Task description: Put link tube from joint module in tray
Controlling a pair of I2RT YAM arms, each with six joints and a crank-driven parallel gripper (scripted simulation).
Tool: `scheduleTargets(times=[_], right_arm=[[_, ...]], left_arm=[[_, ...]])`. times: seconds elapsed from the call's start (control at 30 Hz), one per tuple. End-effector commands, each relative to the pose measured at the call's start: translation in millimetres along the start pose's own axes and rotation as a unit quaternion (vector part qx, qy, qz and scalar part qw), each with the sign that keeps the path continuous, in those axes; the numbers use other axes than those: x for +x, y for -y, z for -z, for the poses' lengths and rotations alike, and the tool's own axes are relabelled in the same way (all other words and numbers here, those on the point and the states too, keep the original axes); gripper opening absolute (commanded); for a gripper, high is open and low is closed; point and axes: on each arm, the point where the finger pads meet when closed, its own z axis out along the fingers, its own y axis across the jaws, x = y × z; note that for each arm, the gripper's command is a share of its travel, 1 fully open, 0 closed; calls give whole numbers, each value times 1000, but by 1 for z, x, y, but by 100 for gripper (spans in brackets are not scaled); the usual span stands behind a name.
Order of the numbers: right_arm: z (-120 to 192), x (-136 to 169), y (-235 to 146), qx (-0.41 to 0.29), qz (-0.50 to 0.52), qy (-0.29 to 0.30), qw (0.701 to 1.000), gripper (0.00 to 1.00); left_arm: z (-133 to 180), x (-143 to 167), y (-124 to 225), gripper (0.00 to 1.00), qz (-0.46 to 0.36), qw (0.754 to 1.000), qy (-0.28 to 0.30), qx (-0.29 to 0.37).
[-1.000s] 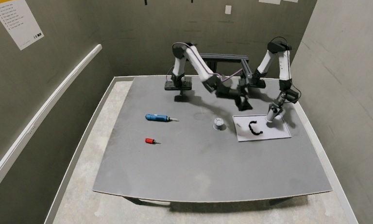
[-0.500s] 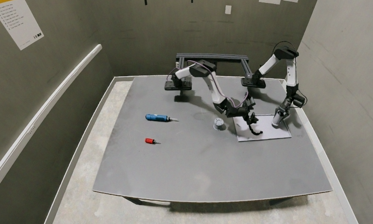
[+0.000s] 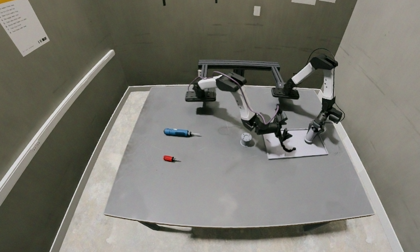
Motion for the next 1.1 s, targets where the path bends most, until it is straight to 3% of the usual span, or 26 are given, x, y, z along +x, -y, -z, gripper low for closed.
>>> scheduleTargets(times=[0.0, 0.37, 0.4, 0.47, 0.5, 0.53, 0.87, 1.07], right_arm=[[-9, -28, 4, -6, 25, 26, 999, 100], [-9, -28, 4, -6, 25, 26, 999, 100], [-9, -28, 4, -6, 25, 26, 999, 100], [-9, -28, 4, -6, 25, 26, 999, 100], [-9, -28, 4, -6, 25, 26, 999, 100], [-9, -28, 4, -6, 25, 26, 999, 100], [-9, -30, 3, -8, 27, 29, 999, 100], [-10, -40, 0, -16, 26, 46, 998, 100]], left_arm=[[2, -11, -24, 50, -24, 999, 20, -20], [-17, 3, -26, 50, -16, 1000, 15, -14], [-14, 1, -27, 63, -20, 1000, 16, -18], [-14, 1, -27, 63, -20, 1000, 16, -18], [-10, 1, -23, 75, -23, 999, 18, -20], [-4, 1, -17, 81, -24, 999, 20, -20], [61, -2, -22, 81, -28, 999, 18, -23], [72, -19, -20, 81, -17, 998, 48, -26]])
